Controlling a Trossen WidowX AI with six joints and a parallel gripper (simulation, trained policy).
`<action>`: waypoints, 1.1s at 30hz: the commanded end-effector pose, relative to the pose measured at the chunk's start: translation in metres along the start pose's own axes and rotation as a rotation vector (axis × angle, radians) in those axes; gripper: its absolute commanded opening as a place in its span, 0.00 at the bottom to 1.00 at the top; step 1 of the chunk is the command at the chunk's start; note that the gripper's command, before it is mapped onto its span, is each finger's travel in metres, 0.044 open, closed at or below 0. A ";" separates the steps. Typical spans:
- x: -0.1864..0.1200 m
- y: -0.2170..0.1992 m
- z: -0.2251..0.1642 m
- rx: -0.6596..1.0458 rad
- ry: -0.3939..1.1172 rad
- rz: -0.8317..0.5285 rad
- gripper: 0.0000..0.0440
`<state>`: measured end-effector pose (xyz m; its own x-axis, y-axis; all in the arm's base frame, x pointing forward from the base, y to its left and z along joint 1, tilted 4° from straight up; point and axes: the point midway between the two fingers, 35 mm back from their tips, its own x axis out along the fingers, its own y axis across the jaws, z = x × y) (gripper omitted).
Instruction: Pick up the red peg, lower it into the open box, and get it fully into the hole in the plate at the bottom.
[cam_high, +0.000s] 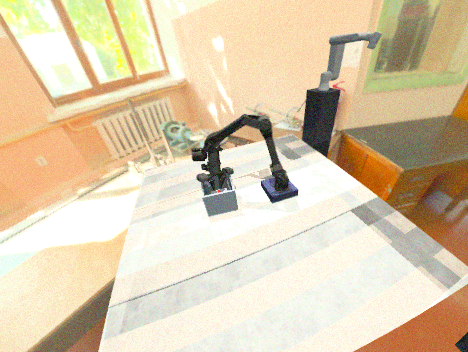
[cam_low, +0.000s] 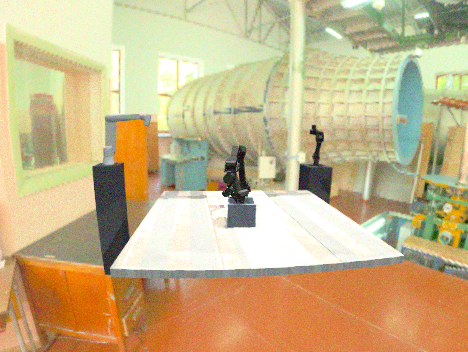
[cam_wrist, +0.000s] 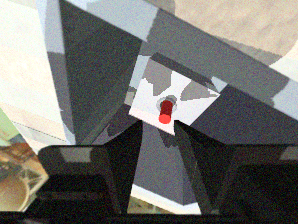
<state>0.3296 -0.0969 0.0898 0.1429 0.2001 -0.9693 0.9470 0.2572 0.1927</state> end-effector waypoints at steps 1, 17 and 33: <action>-0.010 0.008 0.003 -0.001 0.016 0.038 0.41; -0.056 0.031 0.010 -0.015 0.063 0.203 0.54; -0.109 0.052 0.027 -0.111 0.025 0.362 0.65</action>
<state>0.3678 -0.1267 0.1906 0.4272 0.3201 -0.8456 0.8216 0.2531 0.5108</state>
